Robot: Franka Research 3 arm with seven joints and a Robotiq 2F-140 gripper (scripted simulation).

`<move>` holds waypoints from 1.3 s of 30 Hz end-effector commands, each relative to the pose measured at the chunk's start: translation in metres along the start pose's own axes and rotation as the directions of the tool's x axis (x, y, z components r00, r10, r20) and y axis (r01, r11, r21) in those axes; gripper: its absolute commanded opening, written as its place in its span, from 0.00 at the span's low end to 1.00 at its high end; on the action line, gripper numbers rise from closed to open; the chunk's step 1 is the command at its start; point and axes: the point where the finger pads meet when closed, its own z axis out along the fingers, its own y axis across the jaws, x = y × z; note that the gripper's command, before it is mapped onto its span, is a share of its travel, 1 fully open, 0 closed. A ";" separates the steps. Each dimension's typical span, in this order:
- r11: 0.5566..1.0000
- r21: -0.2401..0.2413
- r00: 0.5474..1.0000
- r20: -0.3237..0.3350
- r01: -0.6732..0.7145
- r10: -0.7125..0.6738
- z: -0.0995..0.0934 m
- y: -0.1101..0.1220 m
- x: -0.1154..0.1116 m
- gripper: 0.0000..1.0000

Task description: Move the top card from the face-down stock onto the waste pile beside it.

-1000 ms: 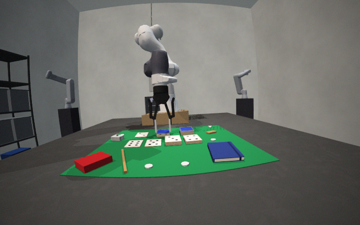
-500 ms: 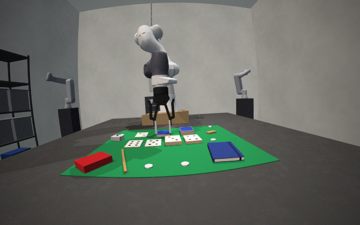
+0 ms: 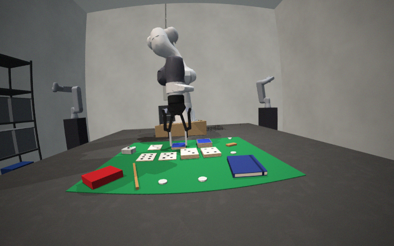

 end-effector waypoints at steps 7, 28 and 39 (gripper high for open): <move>1.000 0.000 1.000 -0.003 -0.001 0.001 0.000 -0.001 0.001 0.50; 1.000 0.000 1.000 -0.003 -0.001 0.001 0.000 -0.001 0.001 0.50; 1.000 0.000 1.000 -0.003 -0.001 0.001 0.000 -0.001 0.001 0.50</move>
